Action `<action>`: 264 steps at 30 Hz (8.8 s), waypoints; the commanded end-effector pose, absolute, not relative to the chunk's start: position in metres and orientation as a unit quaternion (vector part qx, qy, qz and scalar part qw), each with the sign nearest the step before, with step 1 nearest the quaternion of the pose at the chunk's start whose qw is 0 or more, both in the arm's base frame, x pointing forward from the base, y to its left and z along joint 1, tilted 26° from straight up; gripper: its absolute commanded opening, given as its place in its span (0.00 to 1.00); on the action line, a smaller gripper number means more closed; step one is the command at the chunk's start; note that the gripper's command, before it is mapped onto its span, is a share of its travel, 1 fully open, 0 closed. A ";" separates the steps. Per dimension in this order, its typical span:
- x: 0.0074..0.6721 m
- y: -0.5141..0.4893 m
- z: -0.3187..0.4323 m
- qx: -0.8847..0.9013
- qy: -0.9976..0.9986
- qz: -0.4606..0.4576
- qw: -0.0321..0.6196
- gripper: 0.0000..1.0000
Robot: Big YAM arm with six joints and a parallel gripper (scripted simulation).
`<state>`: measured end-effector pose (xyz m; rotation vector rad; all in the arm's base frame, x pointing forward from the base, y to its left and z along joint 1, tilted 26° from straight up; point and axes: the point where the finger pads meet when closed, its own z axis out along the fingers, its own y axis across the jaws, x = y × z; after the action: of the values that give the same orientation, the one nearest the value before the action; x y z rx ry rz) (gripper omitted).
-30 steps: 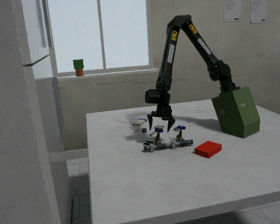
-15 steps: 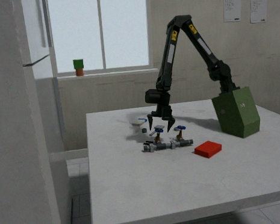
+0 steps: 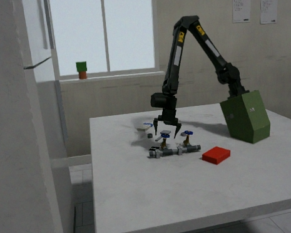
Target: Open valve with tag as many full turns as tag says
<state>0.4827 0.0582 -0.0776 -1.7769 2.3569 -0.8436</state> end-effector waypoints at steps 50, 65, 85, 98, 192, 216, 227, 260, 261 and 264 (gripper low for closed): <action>0.495 0.057 -0.079 0.635 0.720 -0.022 0.278 1.00; 0.495 0.057 -0.080 0.636 0.719 -0.017 0.280 0.00; 0.495 0.057 -0.080 0.634 0.720 -0.018 0.280 0.00; 0.495 0.057 -0.080 0.575 0.768 -0.040 0.278 0.00; 0.496 0.057 -0.080 -0.668 0.689 -0.282 0.006 0.00; 0.496 0.058 -0.080 -0.668 0.689 -0.281 0.006 1.00; 0.496 0.058 -0.080 -0.666 0.690 -0.281 0.007 1.00; 0.492 0.056 -0.081 -0.102 0.955 -0.218 0.175 1.00; 0.492 0.056 -0.081 -0.076 0.957 -0.213 0.181 1.00; 0.492 0.056 -0.081 0.005 0.960 -0.196 0.201 1.00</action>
<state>0.4877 0.0604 -0.0765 -0.3941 2.6921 -0.6245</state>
